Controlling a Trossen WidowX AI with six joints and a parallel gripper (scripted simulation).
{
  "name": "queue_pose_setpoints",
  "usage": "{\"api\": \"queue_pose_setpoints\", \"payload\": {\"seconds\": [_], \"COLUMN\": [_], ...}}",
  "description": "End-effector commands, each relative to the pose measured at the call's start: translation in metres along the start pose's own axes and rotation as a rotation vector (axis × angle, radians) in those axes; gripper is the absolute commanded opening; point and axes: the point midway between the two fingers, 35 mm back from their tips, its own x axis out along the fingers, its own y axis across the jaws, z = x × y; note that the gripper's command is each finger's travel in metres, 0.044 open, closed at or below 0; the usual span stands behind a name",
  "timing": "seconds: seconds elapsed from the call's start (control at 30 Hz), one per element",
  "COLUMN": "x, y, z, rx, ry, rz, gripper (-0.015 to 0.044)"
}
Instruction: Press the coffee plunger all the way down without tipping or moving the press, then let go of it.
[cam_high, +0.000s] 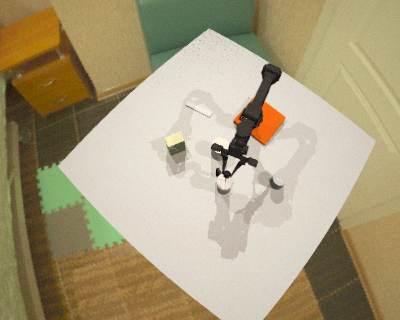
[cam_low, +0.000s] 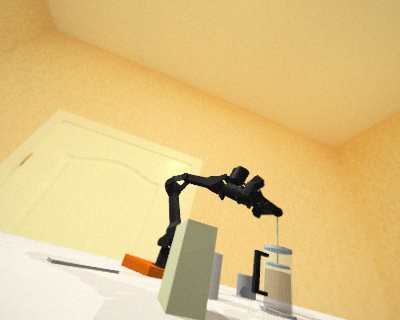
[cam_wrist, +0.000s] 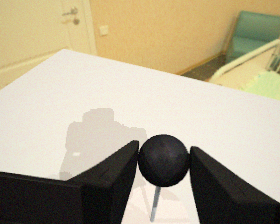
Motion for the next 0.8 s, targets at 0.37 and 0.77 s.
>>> {"api": "queue_pose_setpoints", "payload": {"seconds": [0.37, 0.77], "x": [0.022, 0.033], "y": [0.0, 0.0], "z": [-0.048, -0.064], "rx": [0.008, 0.008], "ry": [0.08, 0.08], "rz": [-0.003, -0.003], "gripper": [0.0127, 0.0127]}}
